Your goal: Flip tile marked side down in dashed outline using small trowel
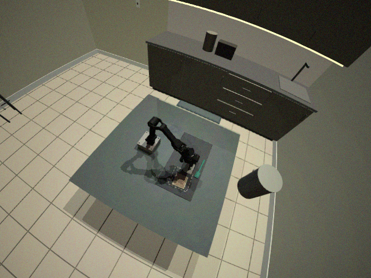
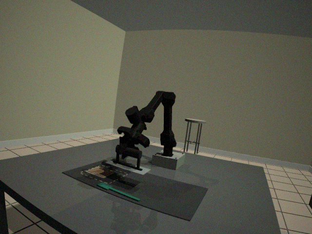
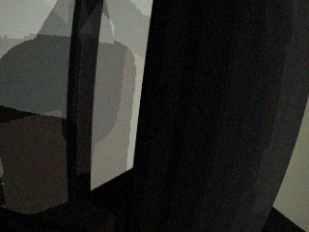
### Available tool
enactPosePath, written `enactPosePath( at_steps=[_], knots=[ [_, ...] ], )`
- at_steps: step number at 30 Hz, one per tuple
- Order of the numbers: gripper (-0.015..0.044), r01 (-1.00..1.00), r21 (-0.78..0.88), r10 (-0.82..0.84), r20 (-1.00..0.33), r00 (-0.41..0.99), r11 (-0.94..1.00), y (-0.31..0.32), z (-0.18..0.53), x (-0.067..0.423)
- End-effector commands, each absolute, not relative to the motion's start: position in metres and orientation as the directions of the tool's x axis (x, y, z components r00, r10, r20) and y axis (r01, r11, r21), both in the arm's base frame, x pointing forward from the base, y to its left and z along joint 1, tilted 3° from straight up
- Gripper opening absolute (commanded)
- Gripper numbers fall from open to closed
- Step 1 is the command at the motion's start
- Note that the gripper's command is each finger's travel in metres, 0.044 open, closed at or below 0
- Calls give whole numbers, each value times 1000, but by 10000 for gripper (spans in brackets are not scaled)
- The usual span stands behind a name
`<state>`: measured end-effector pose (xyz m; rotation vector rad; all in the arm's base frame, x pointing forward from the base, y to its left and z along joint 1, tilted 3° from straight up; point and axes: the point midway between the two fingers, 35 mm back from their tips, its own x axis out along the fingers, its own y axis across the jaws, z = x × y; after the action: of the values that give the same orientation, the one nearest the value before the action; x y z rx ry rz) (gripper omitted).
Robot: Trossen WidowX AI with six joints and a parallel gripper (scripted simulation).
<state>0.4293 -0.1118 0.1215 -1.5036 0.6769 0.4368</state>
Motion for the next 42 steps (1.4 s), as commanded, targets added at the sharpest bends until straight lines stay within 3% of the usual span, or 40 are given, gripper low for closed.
enactPosePath(
  at_steps=[1,21,42],
  knots=[
    [0,-643,-764,-147,-642,753,43,-136,128,437],
    [0,-657,-753,-142,-655,742,42,-253,124,442],
    [0,-639,-766,-145,-642,753,71,-381,109,400]
  ],
)
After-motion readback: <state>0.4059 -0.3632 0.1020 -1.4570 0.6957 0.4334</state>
